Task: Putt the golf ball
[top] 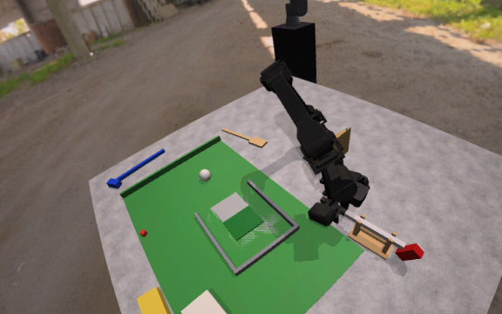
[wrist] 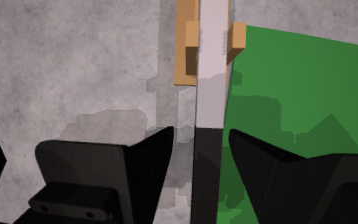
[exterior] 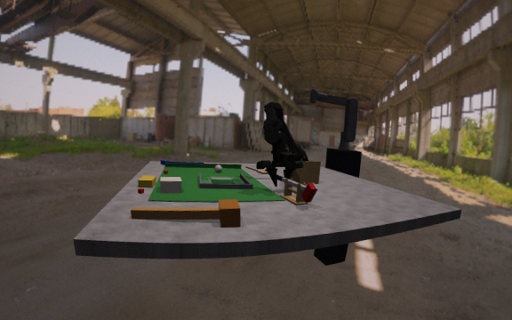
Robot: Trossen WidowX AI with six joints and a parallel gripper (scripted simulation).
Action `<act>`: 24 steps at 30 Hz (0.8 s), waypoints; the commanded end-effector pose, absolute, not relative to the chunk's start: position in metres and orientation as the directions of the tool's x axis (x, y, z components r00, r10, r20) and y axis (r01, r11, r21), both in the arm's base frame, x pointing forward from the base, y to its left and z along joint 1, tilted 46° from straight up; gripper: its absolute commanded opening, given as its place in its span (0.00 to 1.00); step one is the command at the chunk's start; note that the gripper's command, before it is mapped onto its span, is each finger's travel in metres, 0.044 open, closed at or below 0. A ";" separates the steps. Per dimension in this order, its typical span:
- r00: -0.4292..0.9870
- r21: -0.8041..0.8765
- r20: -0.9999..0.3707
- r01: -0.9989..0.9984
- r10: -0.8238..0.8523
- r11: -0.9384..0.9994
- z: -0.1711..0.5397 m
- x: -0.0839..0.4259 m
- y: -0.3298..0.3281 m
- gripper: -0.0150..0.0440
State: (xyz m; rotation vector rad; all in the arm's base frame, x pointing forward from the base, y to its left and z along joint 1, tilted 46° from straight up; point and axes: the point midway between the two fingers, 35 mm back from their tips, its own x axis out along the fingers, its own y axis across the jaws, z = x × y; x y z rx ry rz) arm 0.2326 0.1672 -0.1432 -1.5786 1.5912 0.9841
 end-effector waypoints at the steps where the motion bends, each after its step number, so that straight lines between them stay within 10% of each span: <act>1: -0.033 0.050 -0.874 -0.999 -0.484 -0.021 -0.143 0.233 0.168 0.42; 7: -0.033 0.050 -0.874 -0.999 -0.484 -0.021 -0.143 0.233 0.168 0.25; 24: -0.034 0.051 -0.876 -0.998 -0.481 -0.022 -0.100 0.237 0.214 0.25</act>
